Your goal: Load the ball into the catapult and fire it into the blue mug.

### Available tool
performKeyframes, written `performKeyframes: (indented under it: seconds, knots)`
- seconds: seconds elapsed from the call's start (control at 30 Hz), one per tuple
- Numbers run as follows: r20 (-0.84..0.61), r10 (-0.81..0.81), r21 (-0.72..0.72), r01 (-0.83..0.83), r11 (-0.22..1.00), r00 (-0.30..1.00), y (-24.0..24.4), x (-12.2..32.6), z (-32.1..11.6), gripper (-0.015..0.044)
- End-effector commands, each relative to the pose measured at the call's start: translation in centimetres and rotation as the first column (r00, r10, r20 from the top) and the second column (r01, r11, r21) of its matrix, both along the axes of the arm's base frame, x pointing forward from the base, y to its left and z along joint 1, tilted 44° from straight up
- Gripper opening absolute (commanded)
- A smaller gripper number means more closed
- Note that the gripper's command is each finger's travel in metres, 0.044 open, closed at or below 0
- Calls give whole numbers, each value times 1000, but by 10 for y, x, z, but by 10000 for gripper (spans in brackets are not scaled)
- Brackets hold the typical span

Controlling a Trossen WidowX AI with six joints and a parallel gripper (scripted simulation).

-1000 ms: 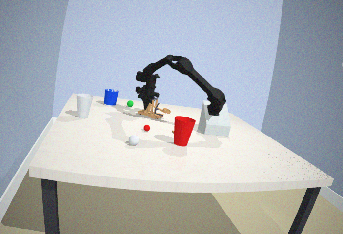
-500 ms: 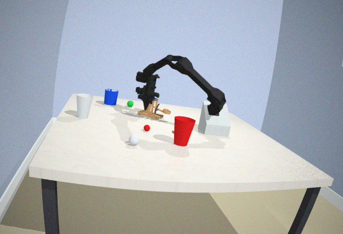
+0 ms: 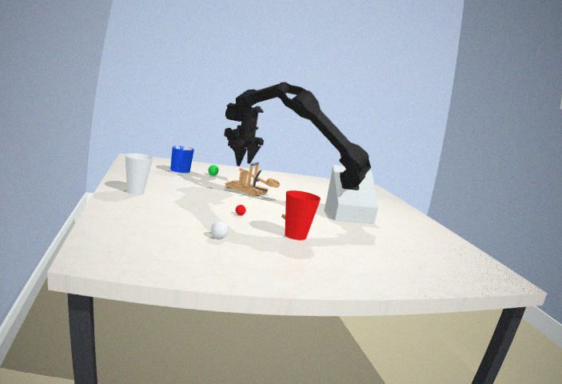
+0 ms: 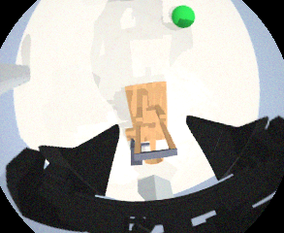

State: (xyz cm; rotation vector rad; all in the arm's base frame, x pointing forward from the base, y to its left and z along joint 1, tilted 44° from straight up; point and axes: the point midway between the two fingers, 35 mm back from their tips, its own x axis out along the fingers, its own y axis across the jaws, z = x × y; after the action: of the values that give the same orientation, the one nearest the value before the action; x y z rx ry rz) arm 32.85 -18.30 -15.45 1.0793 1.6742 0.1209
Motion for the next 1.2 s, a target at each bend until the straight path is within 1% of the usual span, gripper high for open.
performKeyframes:
  seconds: [0.0,0.03,0.07,0.4,0.47,0.57,1.17]
  knots:
    - [19,-6,-19,6,1000,1000,-29,-1,31,440]
    - [19,-6,-19,6,1000,1000,-29,-1,31,440]
    - [17,-14,-15,14,1000,1000,-18,1,16,440]
    - [25,-14,-19,15,1000,1000,-26,-3,28,440]
    - [25,-15,-19,15,1000,1000,-19,-2,20,440]
    - [26,-15,-18,15,1000,1000,4,-1,-4,440]
    - [26,-15,-17,15,1000,1000,19,0,-20,440]
